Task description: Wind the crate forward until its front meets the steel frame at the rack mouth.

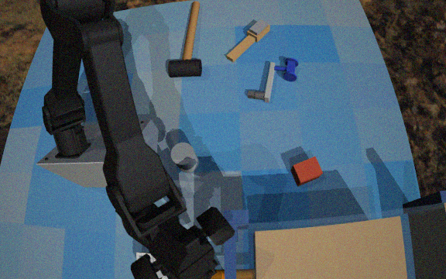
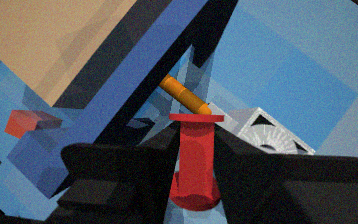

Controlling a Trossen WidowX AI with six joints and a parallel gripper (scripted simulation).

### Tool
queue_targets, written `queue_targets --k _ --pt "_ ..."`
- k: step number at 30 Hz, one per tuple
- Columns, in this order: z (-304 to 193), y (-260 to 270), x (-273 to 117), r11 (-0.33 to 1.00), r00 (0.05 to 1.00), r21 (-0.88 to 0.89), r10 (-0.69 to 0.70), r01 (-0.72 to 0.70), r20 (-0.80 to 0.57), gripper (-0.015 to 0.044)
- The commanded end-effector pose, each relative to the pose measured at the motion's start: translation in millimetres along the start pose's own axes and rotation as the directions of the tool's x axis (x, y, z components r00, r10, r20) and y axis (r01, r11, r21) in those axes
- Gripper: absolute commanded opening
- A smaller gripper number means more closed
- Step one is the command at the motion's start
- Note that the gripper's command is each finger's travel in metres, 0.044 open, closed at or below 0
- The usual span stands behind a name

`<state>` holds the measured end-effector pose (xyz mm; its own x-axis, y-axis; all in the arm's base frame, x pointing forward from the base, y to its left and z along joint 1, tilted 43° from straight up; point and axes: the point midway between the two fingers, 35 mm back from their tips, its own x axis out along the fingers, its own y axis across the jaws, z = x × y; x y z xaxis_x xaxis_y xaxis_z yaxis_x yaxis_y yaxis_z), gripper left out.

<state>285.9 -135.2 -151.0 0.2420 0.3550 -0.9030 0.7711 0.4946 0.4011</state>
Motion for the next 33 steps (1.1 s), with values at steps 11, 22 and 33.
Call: queue_targets --k 11,22,33 --pt "-25 3 -11 1.0 1.0 0.011 0.006 -0.006 -0.012 0.0" --pt "-42 1 -19 1.0 1.0 0.012 0.006 -0.006 -0.014 0.0" --pt "-58 -5 -26 1.0 1.0 0.012 0.005 -0.005 -0.014 0.0"
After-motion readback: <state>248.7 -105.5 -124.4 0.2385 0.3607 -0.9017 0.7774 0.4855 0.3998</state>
